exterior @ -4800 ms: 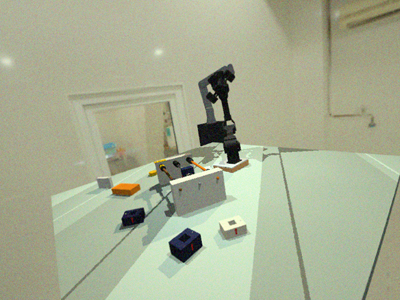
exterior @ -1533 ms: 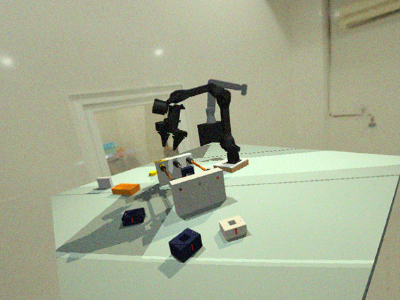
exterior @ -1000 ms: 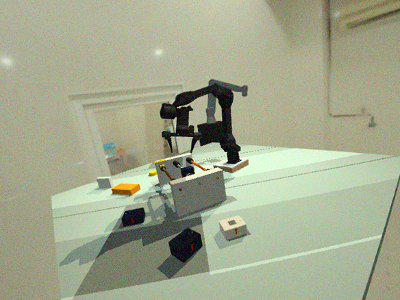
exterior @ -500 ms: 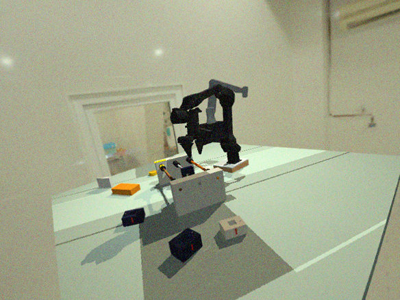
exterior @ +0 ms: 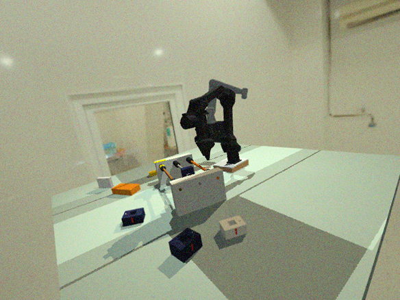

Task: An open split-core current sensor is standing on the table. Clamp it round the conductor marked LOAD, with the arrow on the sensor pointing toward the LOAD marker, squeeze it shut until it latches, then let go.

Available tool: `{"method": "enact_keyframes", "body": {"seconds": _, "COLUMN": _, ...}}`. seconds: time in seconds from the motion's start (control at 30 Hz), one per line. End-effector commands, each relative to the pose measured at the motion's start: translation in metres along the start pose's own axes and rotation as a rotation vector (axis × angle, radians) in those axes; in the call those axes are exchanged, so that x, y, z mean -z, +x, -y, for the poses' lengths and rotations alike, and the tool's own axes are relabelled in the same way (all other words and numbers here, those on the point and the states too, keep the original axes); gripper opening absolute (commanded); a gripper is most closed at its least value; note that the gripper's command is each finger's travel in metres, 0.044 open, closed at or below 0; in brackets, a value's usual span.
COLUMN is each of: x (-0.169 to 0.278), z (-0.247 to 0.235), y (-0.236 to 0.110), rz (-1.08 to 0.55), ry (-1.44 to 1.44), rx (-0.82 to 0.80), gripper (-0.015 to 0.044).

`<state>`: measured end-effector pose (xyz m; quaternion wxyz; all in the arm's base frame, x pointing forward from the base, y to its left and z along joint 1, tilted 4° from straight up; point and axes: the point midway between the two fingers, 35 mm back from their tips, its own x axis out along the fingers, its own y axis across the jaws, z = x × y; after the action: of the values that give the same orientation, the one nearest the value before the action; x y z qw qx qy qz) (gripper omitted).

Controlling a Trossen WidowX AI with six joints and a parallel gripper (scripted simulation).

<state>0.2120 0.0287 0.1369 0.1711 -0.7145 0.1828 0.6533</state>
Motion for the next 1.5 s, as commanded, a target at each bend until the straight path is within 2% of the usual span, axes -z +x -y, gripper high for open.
{"method": "enact_keyframes", "body": {"seconds": 0.0, "x": -0.003, "z": -0.002, "y": 0.006, "rz": 0.008, "ry": -0.04, "rx": -0.012, "gripper": 0.044}}
{"method": "enact_keyframes", "body": {"seconds": 1.27, "x": -0.004, "z": -0.003, "y": 0.062, "rz": 0.008, "ry": -0.04, "rx": -0.013, "gripper": 0.044}}
{"method": "enact_keyframes", "body": {"seconds": 1.47, "x": -0.003, "z": -0.001, "y": 0.058, "rz": 0.006, "ry": -0.034, "rx": -0.006, "gripper": 0.0282}}
